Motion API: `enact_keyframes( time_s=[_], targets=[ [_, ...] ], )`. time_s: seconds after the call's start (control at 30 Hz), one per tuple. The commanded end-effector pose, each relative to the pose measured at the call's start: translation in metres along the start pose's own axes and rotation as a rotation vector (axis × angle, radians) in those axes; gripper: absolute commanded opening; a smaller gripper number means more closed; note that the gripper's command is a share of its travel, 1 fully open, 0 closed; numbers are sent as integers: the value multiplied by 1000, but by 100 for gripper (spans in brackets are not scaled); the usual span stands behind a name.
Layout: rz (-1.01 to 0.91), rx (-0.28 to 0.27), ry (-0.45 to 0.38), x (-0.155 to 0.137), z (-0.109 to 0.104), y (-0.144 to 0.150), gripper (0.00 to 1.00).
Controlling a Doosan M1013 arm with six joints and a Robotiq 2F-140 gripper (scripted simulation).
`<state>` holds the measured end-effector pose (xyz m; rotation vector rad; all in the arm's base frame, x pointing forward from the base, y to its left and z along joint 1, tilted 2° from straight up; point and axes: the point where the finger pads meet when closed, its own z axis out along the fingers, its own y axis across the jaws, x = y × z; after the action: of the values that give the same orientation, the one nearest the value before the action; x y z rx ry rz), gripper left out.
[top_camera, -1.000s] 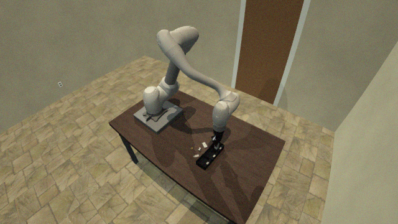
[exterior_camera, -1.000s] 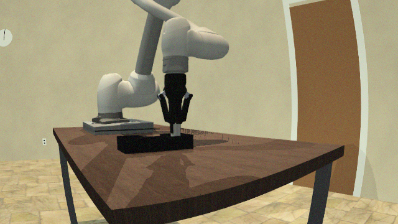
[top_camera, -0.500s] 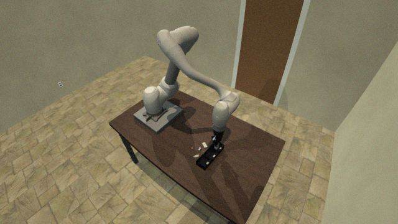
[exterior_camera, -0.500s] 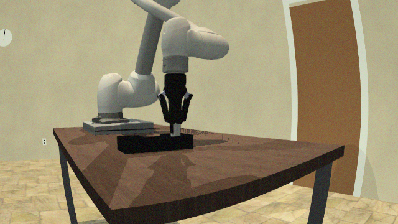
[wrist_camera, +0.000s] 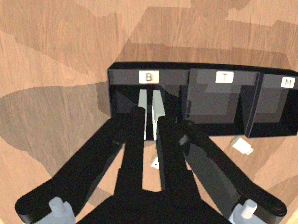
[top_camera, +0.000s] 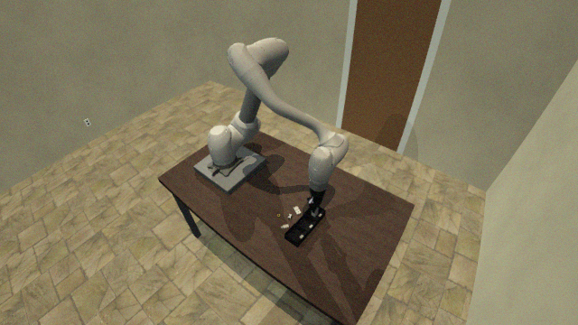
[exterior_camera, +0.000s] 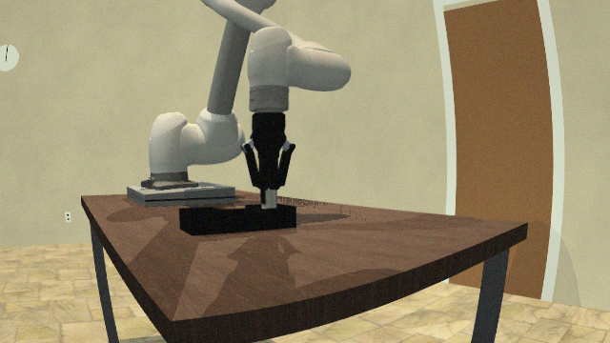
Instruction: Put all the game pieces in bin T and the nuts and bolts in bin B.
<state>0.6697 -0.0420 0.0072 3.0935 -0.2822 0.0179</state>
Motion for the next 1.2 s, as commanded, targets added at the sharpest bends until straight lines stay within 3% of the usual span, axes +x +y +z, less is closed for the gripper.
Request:
enact_keyframes(
  time_s=[0.0, 0.9, 1.17],
  targets=[
    [0, 0, 0, 0, 0, 0, 5],
    [0, 0, 0, 0, -25, 0, 5],
    [0, 0, 0, 0, -47, 0, 5]
  ],
)
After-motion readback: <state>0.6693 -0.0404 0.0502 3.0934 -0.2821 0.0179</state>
